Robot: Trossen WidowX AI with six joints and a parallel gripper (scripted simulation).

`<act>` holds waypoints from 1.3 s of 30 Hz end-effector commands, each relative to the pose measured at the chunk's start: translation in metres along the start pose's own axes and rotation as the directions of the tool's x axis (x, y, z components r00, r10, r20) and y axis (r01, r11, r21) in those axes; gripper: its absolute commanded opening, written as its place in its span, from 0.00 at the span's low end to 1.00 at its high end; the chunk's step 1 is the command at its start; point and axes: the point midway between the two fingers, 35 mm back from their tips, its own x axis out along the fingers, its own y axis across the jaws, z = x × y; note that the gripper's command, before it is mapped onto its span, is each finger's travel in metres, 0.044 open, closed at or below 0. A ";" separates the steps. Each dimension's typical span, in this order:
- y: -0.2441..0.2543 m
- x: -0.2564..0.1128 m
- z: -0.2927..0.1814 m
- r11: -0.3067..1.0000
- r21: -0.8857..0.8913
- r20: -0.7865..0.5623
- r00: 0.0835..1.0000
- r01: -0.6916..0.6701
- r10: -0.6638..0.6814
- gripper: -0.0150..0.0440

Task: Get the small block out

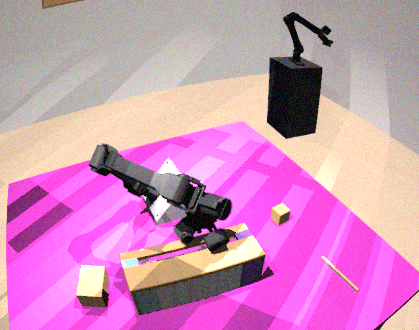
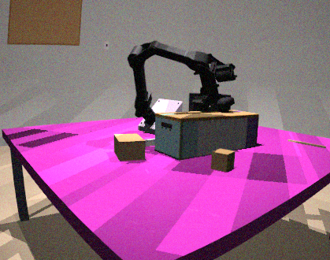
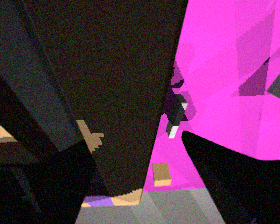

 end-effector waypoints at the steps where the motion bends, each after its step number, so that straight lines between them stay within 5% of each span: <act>1: 0.000 0.004 -0.010 1.000 0.003 -0.004 1.000 0.002 -0.002 0.93; 11: 0.000 0.006 -0.023 1.000 0.003 -0.004 1.000 0.003 -0.003 0.93; 19: -0.003 -0.050 -0.042 1.000 -0.005 0.003 1.000 0.012 -0.012 0.93; 23: -0.002 -0.047 -0.042 1.000 -0.010 0.001 1.000 0.002 -0.002 0.93; 27: -0.003 -0.049 -0.061 0.971 -0.238 -0.018 0.999 -0.040 0.037 0.75; 33: -0.009 -0.047 -0.065 0.695 -0.719 0.034 0.997 -0.025 0.070 0.74; 39: -0.015 -0.046 -0.069 0.139 -0.988 0.088 0.990 0.072 0.113 0.74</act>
